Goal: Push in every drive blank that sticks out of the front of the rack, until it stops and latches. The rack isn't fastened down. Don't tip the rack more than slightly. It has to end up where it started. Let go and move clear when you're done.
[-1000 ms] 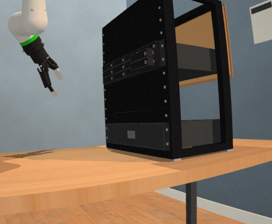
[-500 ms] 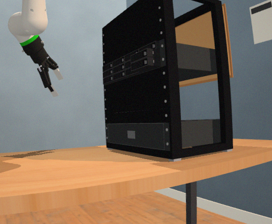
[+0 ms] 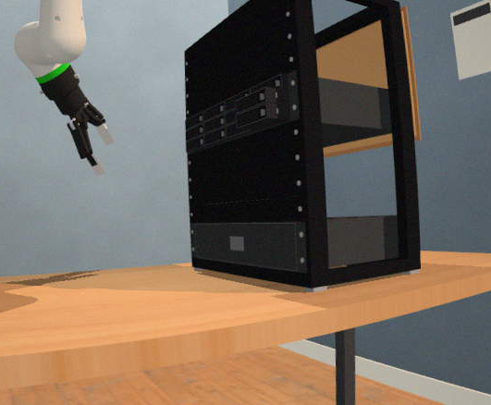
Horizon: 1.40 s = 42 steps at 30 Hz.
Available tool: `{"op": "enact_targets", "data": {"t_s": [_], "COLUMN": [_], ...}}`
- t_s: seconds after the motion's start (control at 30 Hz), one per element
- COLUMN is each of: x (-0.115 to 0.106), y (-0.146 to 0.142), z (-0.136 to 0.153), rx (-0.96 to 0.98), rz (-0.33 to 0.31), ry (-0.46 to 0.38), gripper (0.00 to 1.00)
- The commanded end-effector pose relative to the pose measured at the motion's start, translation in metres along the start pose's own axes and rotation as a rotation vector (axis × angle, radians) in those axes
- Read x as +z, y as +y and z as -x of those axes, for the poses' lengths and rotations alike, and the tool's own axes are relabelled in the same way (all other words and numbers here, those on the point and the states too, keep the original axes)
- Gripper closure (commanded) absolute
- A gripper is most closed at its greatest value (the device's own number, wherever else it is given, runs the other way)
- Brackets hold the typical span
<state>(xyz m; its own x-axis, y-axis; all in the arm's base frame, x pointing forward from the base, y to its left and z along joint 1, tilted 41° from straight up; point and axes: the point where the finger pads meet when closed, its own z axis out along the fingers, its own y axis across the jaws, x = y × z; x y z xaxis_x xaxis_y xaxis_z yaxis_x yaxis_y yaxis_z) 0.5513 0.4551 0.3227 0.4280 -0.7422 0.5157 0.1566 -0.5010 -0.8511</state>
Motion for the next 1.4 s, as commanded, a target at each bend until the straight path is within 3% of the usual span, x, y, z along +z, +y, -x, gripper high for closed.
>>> {"op": "enact_targets", "data": {"t_s": [0.0,1.37], "x": [0.000,0.003], "y": [-0.001,0.011], "z": [0.000,0.002], "rx": [0.000,0.033], "rz": [-0.001,0.033], "ry": [0.001,-0.006], "gripper": [0.00,0.00]}}
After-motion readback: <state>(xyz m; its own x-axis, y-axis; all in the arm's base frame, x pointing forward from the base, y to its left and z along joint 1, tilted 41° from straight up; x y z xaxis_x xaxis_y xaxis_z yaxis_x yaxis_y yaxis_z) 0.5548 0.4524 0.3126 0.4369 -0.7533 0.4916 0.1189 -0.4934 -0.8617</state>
